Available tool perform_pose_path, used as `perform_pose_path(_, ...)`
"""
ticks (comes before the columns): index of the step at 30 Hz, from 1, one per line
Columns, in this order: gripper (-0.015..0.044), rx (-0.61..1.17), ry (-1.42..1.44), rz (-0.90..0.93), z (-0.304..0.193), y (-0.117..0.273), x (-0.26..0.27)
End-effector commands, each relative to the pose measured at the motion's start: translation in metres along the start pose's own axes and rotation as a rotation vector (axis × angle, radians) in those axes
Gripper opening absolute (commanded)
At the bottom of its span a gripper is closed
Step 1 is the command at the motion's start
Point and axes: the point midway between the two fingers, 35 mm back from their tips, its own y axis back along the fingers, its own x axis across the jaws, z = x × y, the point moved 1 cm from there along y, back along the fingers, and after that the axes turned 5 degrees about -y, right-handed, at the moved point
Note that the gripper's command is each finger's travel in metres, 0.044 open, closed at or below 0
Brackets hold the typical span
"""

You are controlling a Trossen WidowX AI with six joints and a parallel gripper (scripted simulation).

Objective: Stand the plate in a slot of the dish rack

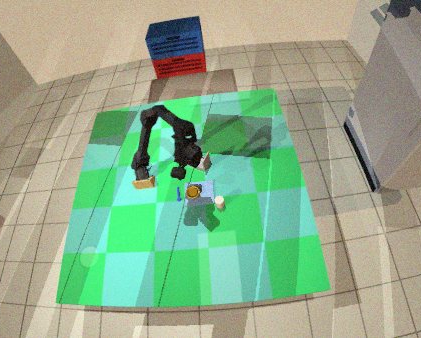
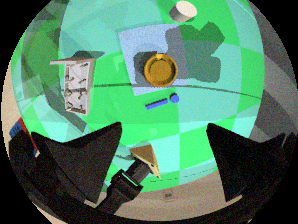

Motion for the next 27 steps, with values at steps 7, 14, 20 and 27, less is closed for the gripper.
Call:
perform_pose_path(7,0.0400,-0.182,0.195,0.137,0.020,0.017,-0.035)
perform_pose_path(14,0.0400,-0.181,0.205,0.144,0.026,0.001,-0.032)
perform_pose_path(20,0.0400,-0.158,0.231,0.169,0.035,-0.073,-0.012)
perform_pose_path(27,0.0400,-0.152,0.237,0.175,0.038,-0.093,-0.010)
